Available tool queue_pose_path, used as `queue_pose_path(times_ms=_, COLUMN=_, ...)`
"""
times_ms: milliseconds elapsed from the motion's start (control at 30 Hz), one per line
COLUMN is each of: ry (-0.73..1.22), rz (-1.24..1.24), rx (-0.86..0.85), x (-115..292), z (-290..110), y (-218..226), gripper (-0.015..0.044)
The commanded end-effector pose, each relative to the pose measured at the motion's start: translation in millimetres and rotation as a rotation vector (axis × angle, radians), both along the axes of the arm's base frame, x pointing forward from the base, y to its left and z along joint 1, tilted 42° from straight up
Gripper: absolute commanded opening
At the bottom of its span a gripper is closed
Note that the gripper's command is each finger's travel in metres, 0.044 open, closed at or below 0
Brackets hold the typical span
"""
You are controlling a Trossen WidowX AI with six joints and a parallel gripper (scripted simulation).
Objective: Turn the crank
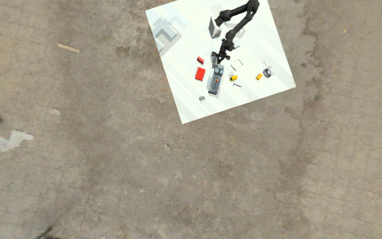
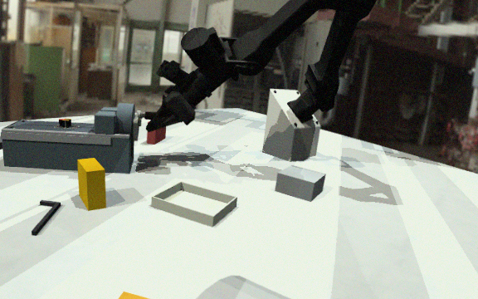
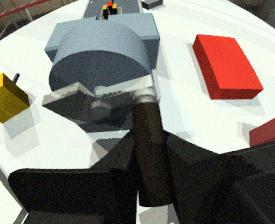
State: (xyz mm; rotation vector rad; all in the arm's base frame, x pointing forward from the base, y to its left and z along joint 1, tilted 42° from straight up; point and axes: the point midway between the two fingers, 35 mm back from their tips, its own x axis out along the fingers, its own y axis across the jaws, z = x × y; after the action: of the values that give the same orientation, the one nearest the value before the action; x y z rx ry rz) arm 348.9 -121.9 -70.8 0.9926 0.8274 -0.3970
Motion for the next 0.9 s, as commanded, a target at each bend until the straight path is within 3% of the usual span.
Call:
queue_pose_path(times_ms=0, ry=0.012, rz=-0.002, rx=0.002, x=0, z=-9, y=5, gripper=0.0)
queue_pose_path(times_ms=867, ry=0.012, rz=-0.002, rx=0.004, x=15, z=-20, y=33, gripper=0.0)
